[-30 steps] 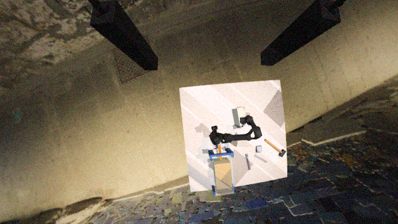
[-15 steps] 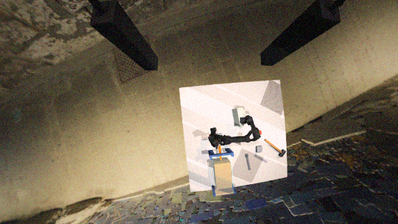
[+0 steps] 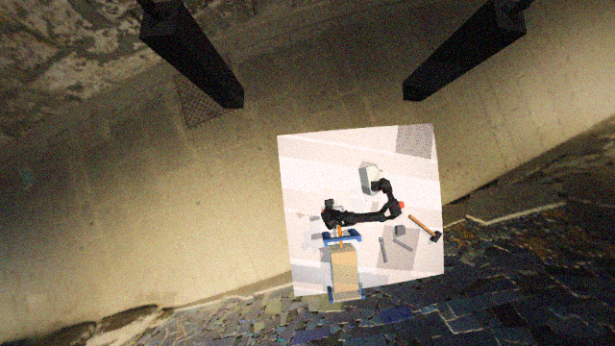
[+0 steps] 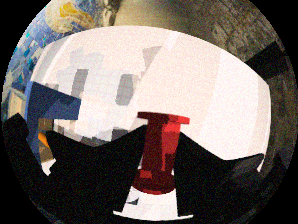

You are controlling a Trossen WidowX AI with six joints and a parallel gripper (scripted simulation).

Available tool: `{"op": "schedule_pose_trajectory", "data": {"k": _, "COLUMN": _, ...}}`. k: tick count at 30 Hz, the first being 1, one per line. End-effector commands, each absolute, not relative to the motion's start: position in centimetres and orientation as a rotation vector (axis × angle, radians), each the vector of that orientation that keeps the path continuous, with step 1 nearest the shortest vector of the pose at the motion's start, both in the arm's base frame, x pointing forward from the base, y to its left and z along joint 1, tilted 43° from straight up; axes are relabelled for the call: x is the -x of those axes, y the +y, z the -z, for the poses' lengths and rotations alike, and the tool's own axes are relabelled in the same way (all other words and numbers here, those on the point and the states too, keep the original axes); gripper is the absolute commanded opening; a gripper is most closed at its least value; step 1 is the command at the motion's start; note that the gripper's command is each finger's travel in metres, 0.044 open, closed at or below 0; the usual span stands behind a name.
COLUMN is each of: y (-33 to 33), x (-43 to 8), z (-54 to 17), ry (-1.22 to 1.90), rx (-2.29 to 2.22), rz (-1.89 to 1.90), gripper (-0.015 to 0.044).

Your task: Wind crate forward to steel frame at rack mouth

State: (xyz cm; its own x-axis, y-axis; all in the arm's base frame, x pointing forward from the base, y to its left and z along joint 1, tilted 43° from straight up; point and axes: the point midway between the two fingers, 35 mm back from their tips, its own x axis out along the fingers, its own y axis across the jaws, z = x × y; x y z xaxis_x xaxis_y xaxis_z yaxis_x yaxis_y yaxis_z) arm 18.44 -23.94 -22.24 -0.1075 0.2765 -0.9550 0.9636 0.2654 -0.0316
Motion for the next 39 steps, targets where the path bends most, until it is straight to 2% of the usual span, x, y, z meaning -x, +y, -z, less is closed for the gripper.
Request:
{"op": "schedule_pose_trajectory", "data": {"k": 1, "y": -23.7, "x": -20.3, "z": 22.8, "ry": 1.559, "rx": -1.188, "rz": 0.876, "gripper": 0.0}}
{"op": "schedule_pose_trajectory", "data": {"k": 39, "y": -22.8, "x": -24.7, "z": 23.0, "ry": 1.557, "rx": -1.19, "rz": 0.873, "gripper": 0.0}}
